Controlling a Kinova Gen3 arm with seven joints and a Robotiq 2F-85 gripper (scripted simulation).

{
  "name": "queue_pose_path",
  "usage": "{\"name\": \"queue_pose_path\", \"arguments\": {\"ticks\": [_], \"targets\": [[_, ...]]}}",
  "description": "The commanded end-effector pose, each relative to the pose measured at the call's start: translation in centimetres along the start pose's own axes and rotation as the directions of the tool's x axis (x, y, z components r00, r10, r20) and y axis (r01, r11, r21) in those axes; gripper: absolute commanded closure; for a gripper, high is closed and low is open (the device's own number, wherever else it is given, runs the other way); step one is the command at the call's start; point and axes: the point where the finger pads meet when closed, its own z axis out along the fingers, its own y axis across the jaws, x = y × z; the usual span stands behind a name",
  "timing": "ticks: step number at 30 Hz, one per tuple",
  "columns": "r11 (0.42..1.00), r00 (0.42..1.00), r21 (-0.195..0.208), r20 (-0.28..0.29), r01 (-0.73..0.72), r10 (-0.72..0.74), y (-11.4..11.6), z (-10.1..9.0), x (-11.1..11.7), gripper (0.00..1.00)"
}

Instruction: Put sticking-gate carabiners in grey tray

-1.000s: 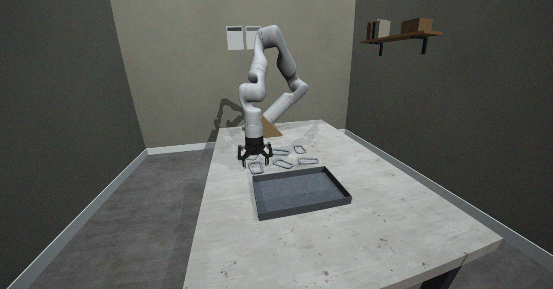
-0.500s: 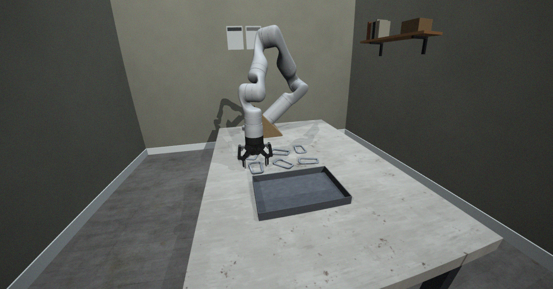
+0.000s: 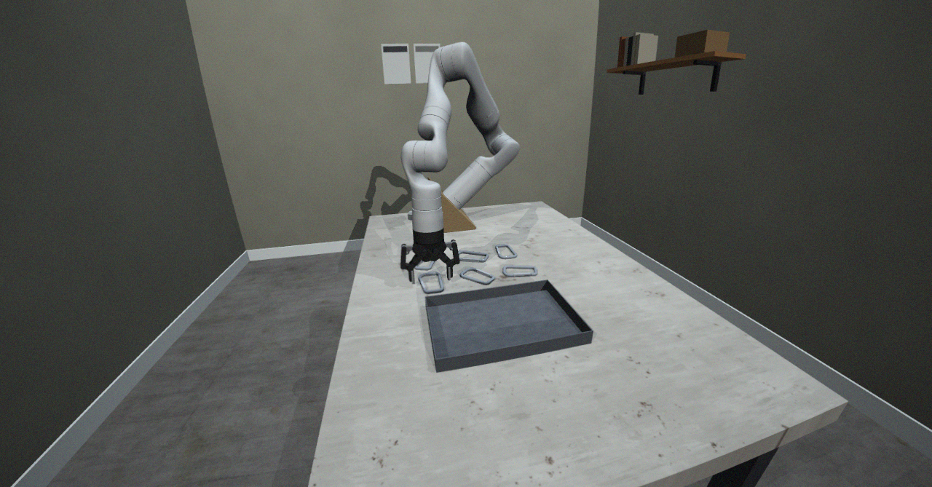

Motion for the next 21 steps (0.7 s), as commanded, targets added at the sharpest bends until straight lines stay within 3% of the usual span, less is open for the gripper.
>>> {"name": "queue_pose_path", "arguments": {"ticks": [1, 12, 13, 21], "targets": [[1.000, 1.000, 0.001, 0.002, 0.000, 0.000, 0.0, -0.1, -0.1, 0.00], [1.000, 1.000, 0.001, 0.002, 0.000, 0.000, 0.0, -0.1, -0.1, 0.00], [1.000, 1.000, 0.001, 0.002, 0.000, 0.000, -0.1, -7.1, 0.1, 0.00], [1.000, 1.000, 0.001, 0.002, 0.000, 0.000, -0.1, -8.2, 0.2, 0.00]]}}
